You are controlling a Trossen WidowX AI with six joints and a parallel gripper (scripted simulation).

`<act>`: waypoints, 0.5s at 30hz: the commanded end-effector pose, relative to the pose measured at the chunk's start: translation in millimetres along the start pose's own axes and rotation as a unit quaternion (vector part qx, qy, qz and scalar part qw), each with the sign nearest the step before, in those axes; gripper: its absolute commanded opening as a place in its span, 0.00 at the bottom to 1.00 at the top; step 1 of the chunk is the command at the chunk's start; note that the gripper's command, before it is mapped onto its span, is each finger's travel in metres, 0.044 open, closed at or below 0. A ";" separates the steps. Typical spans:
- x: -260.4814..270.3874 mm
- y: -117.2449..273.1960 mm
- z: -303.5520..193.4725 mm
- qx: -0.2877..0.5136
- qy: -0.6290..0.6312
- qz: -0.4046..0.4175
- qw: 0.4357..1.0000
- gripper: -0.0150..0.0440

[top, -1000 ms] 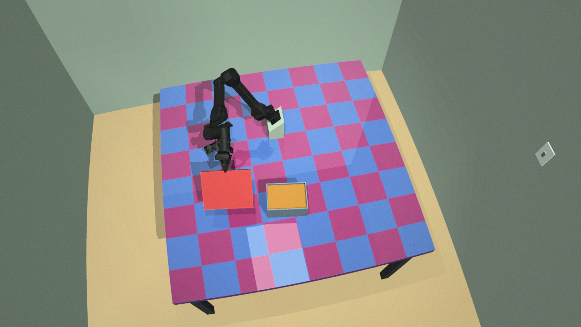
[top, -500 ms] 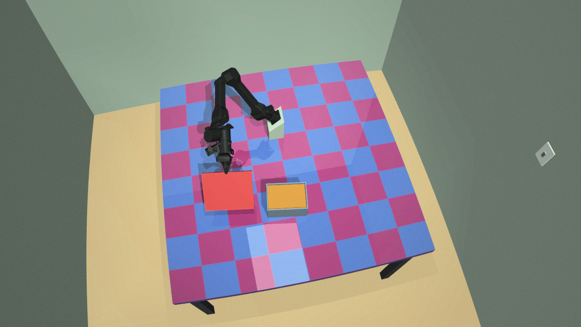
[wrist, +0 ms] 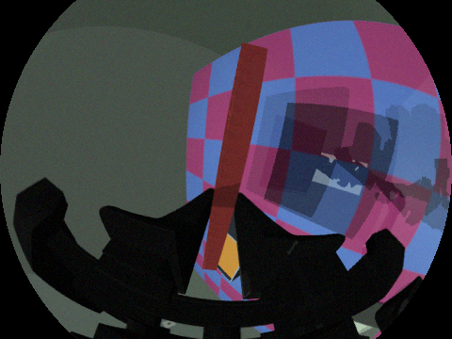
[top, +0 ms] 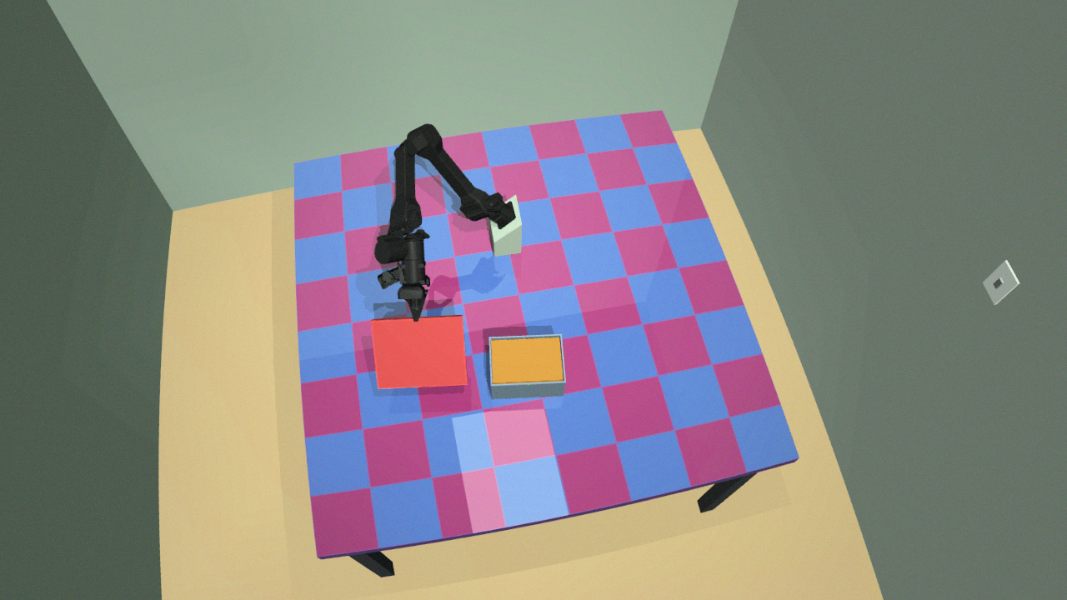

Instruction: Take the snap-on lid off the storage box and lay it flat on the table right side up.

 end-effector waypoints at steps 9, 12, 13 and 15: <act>-5.6 -5.9 -0.9 0.002 0.003 0.007 1.000 0.25; -7.4 -7.4 -0.9 0.002 0.003 0.007 1.000 0.25; -8.0 -7.9 -0.9 0.002 0.003 0.007 1.000 0.25; -9.2 -9.0 -1.0 0.002 0.003 0.007 1.000 0.25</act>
Point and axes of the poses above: the point midway between the two fingers, 35 mm back from their tips, its own y axis back along the fingers, its own x axis across the jaws, z = x × y, the point moved 8 cm from there along y, back along the fingers, and after that the axes turned 1 degree about y, right-handed, at the moved point
